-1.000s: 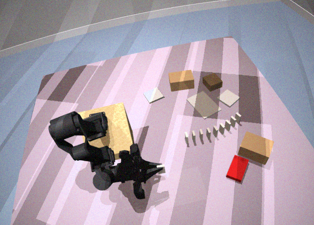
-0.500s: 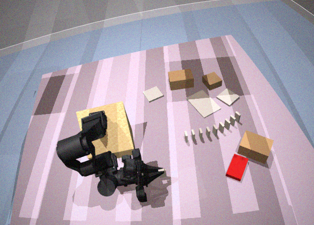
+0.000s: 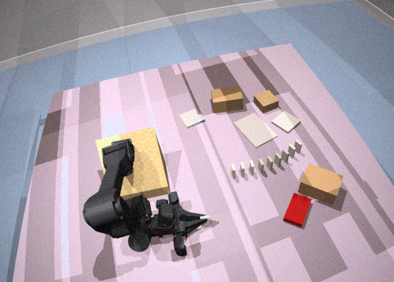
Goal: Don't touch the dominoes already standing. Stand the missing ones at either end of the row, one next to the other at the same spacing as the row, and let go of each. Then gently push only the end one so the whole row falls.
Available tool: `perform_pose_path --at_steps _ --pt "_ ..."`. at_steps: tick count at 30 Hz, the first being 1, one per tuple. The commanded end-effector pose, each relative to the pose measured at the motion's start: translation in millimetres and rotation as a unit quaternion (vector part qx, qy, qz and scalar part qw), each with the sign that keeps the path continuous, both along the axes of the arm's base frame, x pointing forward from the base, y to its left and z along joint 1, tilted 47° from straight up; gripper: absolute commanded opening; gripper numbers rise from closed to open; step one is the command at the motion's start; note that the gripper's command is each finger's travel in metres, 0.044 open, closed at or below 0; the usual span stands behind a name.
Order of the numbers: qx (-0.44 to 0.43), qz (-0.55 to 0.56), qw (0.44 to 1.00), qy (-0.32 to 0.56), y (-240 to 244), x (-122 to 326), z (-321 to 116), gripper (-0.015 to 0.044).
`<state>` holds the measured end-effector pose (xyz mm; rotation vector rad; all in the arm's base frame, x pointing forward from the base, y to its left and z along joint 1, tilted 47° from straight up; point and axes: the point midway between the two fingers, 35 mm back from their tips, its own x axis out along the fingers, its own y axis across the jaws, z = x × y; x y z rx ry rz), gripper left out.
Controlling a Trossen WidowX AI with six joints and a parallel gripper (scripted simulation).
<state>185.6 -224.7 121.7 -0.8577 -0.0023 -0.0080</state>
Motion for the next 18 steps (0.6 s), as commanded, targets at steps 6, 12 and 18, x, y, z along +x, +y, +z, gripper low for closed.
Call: perform_pose_path --at_steps 6,12,18 --pt "-0.008 0.002 1.0 0.002 -8.4 0.8 -11.1 0.0023" --pt "-0.008 0.002 1.0 0.002 -8.4 0.8 -11.1 0.0023" --pt "-0.008 0.002 1.0 0.002 -8.4 0.8 -11.1 0.0128"
